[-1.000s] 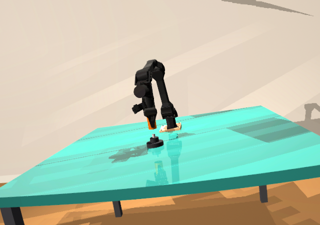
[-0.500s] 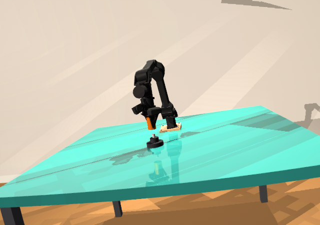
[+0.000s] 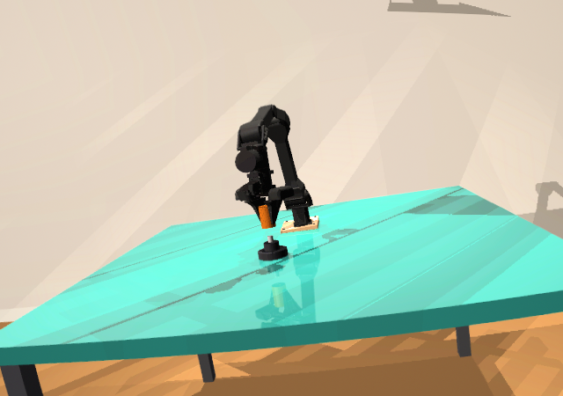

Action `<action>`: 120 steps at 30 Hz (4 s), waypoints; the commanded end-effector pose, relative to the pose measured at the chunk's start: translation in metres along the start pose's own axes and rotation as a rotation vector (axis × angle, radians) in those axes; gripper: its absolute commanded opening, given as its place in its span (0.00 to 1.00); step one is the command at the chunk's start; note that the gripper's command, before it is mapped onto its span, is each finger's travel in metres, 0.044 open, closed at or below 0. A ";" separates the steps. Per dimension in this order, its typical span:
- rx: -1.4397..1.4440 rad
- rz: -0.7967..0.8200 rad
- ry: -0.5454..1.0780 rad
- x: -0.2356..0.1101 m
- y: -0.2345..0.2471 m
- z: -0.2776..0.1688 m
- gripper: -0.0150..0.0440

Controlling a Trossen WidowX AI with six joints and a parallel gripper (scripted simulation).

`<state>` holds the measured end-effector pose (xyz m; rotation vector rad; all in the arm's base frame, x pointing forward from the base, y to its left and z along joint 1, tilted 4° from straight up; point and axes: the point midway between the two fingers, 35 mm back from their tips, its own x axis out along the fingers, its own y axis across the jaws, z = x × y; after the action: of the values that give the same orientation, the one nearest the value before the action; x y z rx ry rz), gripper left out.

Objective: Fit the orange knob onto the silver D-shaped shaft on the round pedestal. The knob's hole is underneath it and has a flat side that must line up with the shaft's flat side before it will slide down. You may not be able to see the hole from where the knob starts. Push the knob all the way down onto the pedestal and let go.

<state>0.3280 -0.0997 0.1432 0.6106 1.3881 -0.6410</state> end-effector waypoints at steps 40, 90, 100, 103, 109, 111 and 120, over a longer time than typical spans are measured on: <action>-1.031 0.003 -0.002 0.000 -0.002 -0.001 0.25; -1.025 0.003 -0.003 0.029 0.000 0.000 0.25; -1.026 0.003 -0.002 0.036 -0.001 -0.001 0.25; -1.026 0.003 -0.002 0.038 -0.001 -0.001 0.25; -1.026 0.003 -0.002 0.041 0.000 -0.001 0.25; -1.026 0.003 -0.002 0.043 0.000 -0.001 0.25; -1.025 -0.001 -0.004 0.042 -0.001 0.000 0.25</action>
<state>0.3302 -0.1022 0.1013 -0.2139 1.4949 0.1190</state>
